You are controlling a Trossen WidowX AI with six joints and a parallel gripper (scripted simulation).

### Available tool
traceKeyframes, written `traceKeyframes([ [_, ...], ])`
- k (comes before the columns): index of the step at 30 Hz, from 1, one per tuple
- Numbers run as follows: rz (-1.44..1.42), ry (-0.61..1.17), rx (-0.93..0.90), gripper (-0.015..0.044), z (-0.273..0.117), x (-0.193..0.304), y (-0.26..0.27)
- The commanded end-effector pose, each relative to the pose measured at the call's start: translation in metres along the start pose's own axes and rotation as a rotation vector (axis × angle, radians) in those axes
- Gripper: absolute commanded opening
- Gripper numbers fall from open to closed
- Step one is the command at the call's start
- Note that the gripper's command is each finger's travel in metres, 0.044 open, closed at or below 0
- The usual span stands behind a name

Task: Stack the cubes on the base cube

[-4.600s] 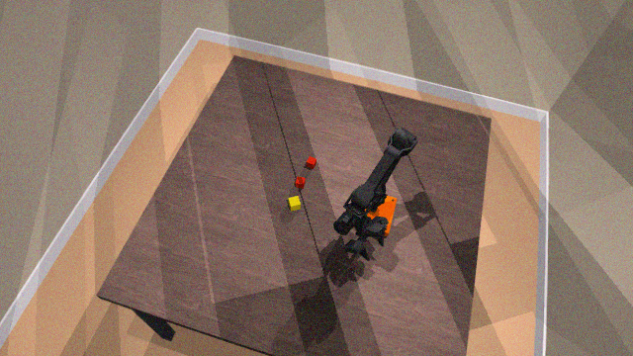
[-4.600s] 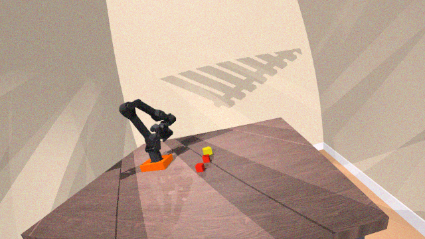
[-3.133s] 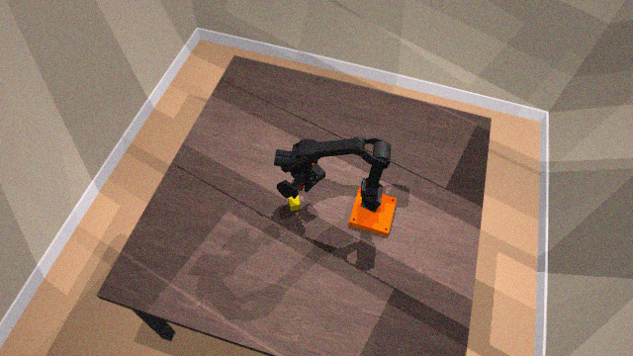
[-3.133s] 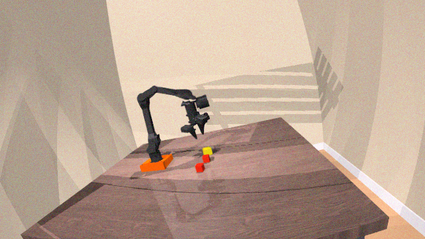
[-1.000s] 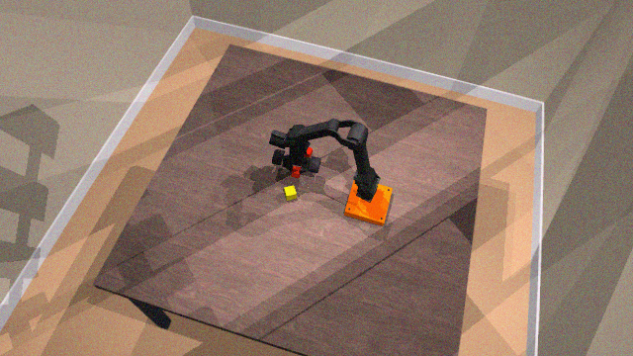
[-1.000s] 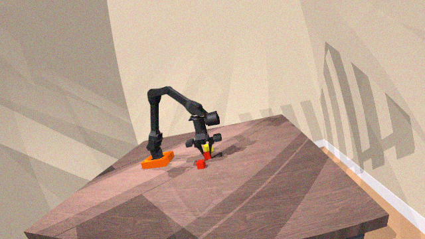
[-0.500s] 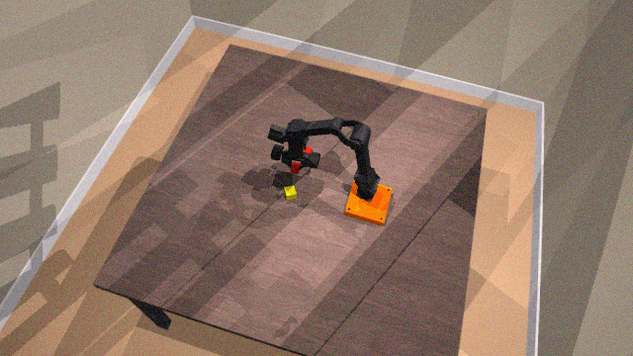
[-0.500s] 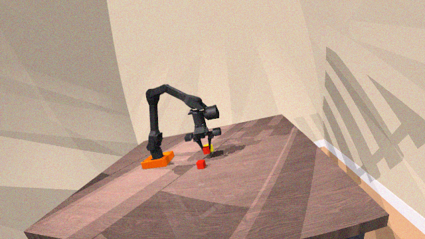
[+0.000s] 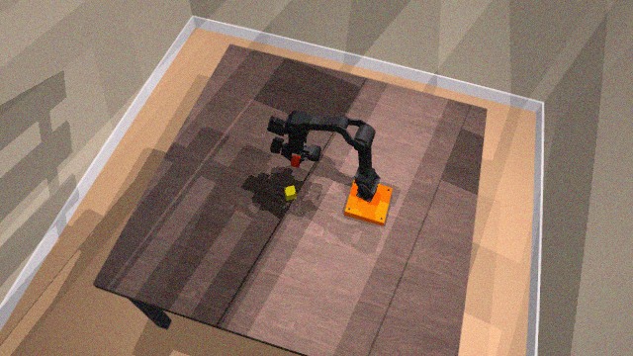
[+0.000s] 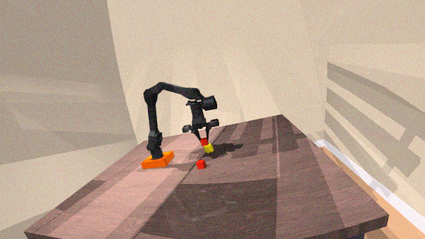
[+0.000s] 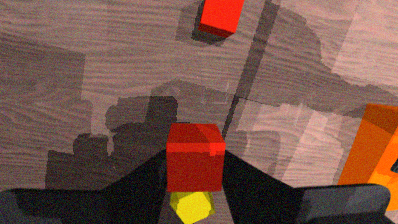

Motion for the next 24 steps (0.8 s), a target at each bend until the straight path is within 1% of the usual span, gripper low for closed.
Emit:
traceKeyframes([
  [1,-0.003,-0.006,-0.006,0.0105,-0.013,0.000,-0.001],
  [6,-0.003,-0.006,-0.006,0.0105,-0.029,0.000,-0.004],
  [10,-0.030,-0.006,-0.006,0.0105,-0.030,0.002,-0.004],
  [24,-0.592,-0.007,-0.005,0.0105,-0.023,0.025,0.003],
])
Point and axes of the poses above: the point midway between the two fingers, 35 mm back from their tips, its own z axis out along the fingers, its own y axis across the jaws, x = y × z, the point moved 7 cm from there along -z, back along the fingers, and after that the axes turned 4 degrees about -z, right-handed, at the moved point
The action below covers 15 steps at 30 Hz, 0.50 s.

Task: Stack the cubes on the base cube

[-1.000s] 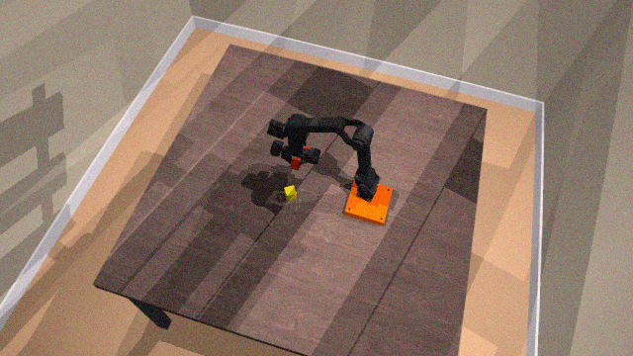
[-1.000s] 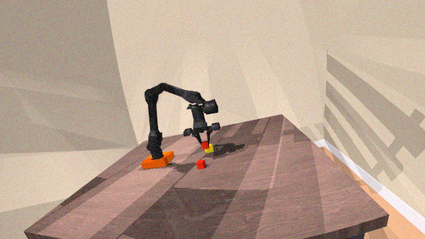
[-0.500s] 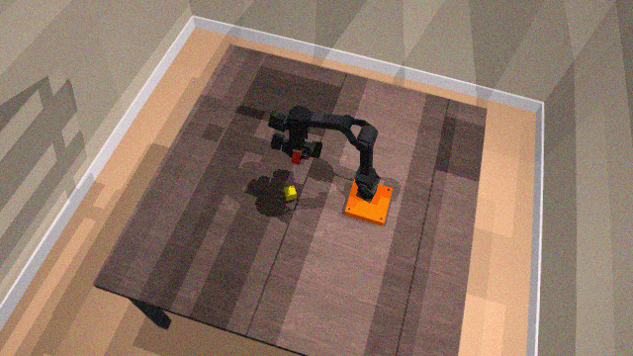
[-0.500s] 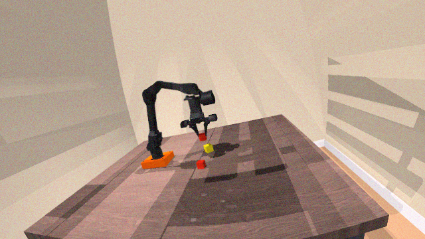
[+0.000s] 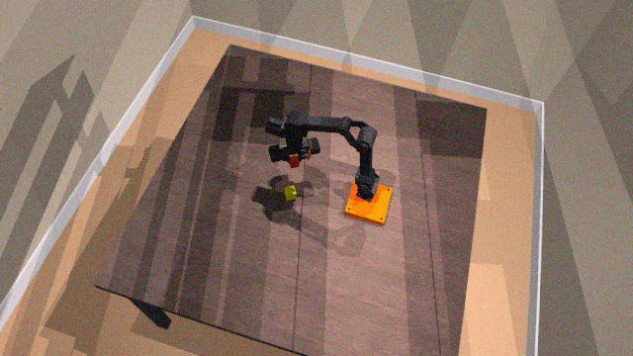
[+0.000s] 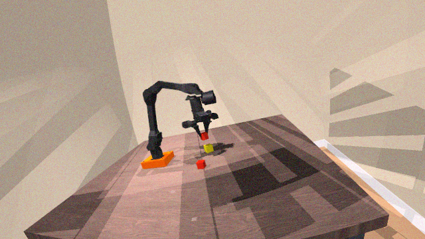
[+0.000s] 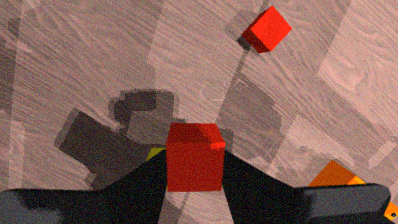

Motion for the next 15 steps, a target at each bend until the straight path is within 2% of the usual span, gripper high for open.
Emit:
traceKeyframes([
  [1,-0.142,-0.001,0.001,0.0105,0.002,0.005,0.004],
  [15,-0.711,0.000,0.000,0.0105,0.010,0.024,0.020],
])
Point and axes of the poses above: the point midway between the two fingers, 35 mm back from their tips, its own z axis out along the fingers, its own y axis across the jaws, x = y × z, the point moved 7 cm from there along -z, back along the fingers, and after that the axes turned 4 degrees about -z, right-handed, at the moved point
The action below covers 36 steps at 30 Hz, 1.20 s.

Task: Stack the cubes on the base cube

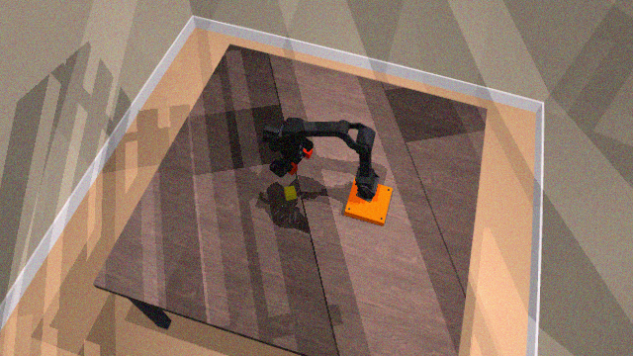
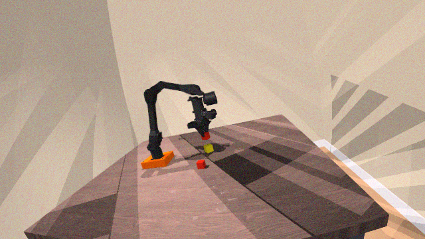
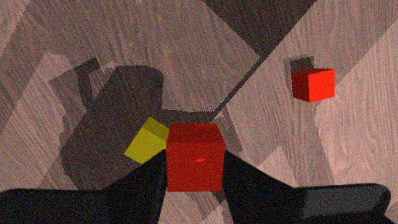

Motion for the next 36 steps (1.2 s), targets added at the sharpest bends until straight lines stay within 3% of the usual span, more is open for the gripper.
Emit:
traceKeyframes([
  [1,-0.142,0.001,-0.001,0.0105,0.002,0.002,0.007],
  [36,-1.565,-0.002,-0.009,0.0105,0.022,0.029,0.063],
])
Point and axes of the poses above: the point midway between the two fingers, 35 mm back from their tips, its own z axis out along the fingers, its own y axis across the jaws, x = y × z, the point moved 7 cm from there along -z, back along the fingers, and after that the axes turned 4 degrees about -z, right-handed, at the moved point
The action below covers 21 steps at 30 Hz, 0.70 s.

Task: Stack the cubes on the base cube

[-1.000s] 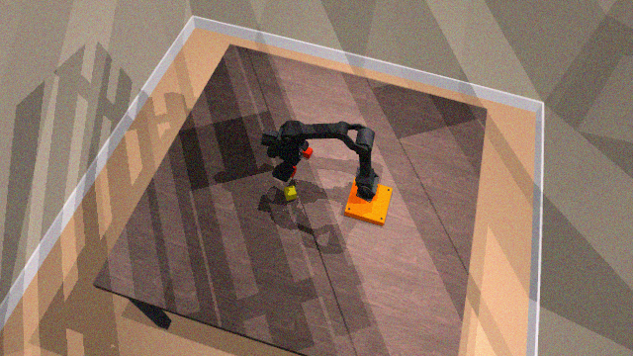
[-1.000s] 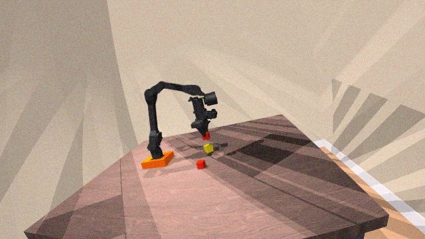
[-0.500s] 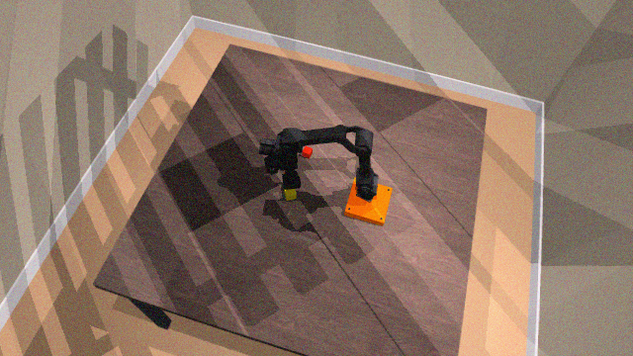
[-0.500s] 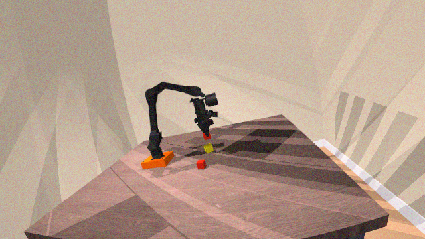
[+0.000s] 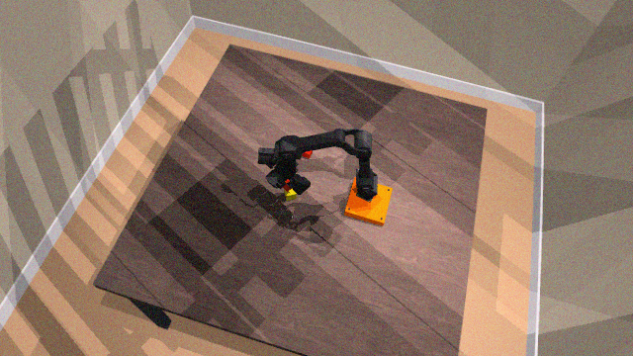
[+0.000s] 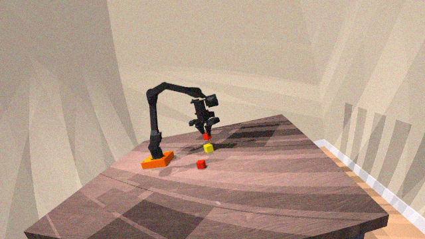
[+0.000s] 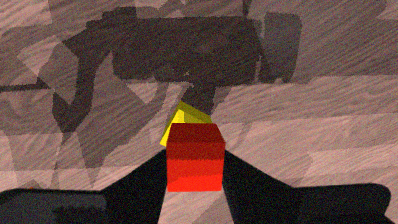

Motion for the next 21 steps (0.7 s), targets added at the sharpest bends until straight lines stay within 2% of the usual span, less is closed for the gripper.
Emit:
traceKeyframes([
  [1,-0.142,-0.003,-0.004,0.0105,0.0025,-0.0057,0.0045],
  [6,-0.318,-0.005,-0.004,0.0105,0.0049,-0.0117,0.0094],
  [21,-0.326,-0.005,-0.004,0.0105,0.0079,-0.0119,0.0094],
])
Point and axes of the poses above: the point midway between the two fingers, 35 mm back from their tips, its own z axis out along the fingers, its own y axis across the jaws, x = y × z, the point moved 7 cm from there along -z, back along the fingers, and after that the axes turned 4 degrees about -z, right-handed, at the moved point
